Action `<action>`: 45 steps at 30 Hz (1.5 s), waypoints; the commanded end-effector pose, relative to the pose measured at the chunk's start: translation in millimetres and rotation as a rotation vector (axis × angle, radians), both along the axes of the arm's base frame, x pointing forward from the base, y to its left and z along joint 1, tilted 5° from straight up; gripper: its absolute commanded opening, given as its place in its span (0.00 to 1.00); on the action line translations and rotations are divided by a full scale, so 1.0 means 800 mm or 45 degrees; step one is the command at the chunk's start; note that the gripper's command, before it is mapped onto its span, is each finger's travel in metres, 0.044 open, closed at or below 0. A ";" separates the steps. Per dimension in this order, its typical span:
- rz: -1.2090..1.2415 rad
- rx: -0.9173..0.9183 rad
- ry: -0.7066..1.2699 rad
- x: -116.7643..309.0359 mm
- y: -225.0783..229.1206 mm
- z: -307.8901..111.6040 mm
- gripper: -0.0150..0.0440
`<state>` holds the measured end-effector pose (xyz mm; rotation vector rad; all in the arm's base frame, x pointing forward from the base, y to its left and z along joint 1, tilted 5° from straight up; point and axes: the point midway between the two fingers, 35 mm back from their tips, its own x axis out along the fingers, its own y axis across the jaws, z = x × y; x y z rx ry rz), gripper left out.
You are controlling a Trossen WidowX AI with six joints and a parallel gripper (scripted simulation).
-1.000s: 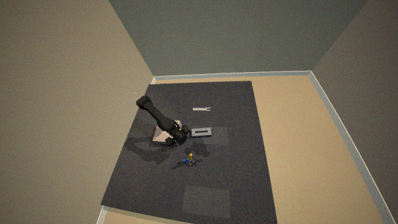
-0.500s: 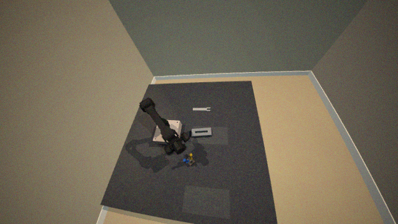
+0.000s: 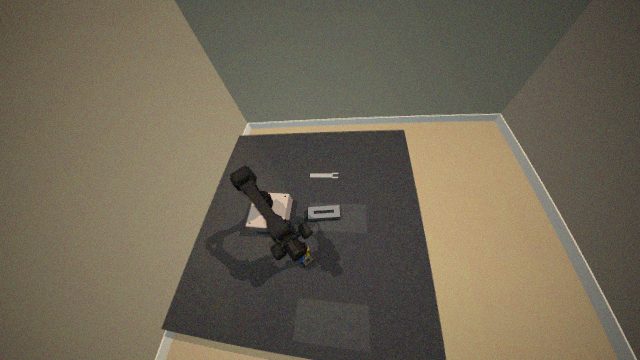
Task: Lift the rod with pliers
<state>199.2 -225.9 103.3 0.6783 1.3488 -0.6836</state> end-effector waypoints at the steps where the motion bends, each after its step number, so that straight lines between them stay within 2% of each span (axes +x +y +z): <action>1: 0.005 -0.003 -0.008 0.012 -0.013 -0.001 1.00; 24: 0.005 -0.007 -0.011 0.043 -0.051 0.005 1.00; 45: 0.005 -0.007 -0.011 0.047 -0.053 -0.032 1.00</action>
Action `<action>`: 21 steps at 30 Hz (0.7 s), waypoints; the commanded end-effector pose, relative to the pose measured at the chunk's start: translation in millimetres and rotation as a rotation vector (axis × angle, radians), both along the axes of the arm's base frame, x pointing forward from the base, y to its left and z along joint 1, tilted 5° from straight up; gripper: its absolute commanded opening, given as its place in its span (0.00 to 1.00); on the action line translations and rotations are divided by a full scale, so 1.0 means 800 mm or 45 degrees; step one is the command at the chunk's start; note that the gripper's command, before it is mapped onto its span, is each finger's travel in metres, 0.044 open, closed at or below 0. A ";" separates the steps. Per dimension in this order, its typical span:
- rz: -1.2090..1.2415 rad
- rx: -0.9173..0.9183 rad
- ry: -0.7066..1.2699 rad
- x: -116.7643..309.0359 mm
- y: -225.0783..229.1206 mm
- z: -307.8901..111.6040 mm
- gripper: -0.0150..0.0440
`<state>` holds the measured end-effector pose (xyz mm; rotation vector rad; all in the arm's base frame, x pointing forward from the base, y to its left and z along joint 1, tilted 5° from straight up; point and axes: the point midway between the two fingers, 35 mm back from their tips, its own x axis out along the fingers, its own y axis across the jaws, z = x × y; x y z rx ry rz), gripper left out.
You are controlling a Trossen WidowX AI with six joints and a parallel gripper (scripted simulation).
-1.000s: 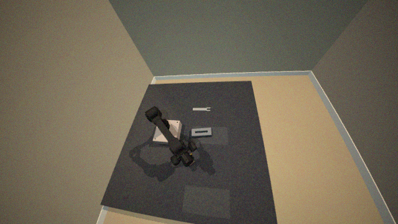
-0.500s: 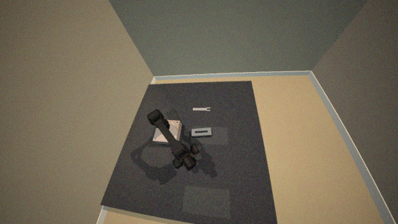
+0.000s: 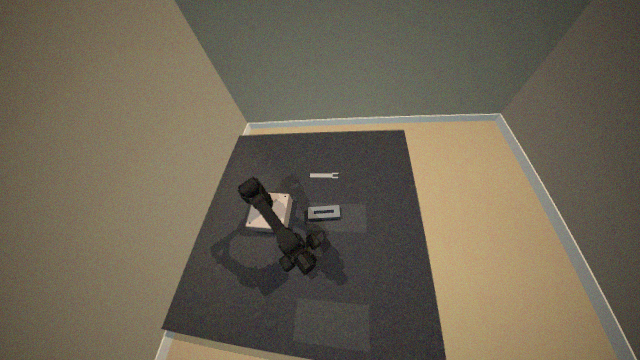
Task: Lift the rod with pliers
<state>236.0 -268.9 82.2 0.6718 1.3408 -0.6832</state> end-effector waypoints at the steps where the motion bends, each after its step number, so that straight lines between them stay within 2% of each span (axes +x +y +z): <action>1: 0.001 0.003 -0.003 0.001 0.000 -0.005 1.00; 21: 0.001 0.003 -0.003 0.001 0.000 -0.005 0.95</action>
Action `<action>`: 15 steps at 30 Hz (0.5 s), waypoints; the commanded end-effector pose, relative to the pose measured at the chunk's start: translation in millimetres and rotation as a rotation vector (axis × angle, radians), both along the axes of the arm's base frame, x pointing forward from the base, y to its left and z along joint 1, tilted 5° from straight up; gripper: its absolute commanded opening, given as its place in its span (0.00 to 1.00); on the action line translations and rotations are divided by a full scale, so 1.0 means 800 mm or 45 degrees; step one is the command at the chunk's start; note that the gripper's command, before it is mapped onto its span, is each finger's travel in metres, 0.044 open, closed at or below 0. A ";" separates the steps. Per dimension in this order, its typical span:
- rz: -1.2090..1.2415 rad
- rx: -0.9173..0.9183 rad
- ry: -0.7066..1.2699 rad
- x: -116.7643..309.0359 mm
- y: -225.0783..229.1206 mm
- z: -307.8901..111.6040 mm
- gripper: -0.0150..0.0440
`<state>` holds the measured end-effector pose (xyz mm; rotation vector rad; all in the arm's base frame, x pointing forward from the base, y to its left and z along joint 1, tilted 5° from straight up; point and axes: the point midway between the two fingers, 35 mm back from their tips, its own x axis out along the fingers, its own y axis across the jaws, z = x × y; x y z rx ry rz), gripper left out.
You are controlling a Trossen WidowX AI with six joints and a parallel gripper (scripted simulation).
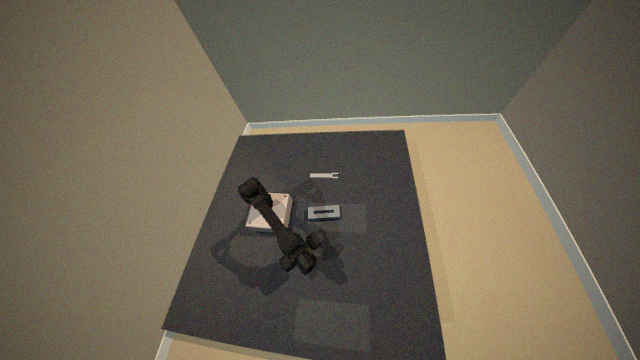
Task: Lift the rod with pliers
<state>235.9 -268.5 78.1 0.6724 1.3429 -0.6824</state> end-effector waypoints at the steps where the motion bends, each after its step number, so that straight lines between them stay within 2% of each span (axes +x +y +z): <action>1: 0.000 0.001 -0.005 0.001 0.000 0.000 0.95; 15: 0.000 0.001 -0.005 0.001 0.000 0.000 0.92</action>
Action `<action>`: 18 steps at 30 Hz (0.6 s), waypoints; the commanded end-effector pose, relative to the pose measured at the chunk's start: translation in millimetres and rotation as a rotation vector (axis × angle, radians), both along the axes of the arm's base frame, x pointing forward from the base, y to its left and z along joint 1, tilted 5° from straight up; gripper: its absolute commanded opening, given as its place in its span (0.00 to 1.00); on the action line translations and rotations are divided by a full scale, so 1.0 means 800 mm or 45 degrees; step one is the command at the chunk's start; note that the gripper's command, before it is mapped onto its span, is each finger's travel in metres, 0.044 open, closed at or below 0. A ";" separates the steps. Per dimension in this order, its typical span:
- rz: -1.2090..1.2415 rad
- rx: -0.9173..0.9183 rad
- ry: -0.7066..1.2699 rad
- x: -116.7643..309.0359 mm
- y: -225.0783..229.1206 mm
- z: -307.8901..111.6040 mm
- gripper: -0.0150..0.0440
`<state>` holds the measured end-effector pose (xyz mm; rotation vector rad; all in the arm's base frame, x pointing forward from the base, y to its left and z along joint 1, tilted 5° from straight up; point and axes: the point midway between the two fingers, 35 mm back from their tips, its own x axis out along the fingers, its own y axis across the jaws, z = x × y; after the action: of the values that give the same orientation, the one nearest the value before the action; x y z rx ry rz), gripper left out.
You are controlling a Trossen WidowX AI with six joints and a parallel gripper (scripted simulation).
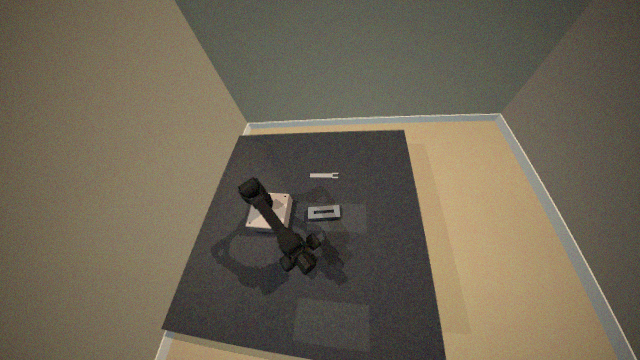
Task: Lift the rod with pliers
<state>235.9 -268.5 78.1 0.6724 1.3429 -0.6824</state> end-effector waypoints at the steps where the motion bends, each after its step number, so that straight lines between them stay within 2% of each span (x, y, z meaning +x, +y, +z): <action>1: 0.000 0.001 -0.005 0.001 0.000 0.000 0.92; 18: 0.000 0.001 -0.005 0.001 0.000 0.000 0.88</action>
<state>235.9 -268.5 78.1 0.6724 1.3429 -0.6824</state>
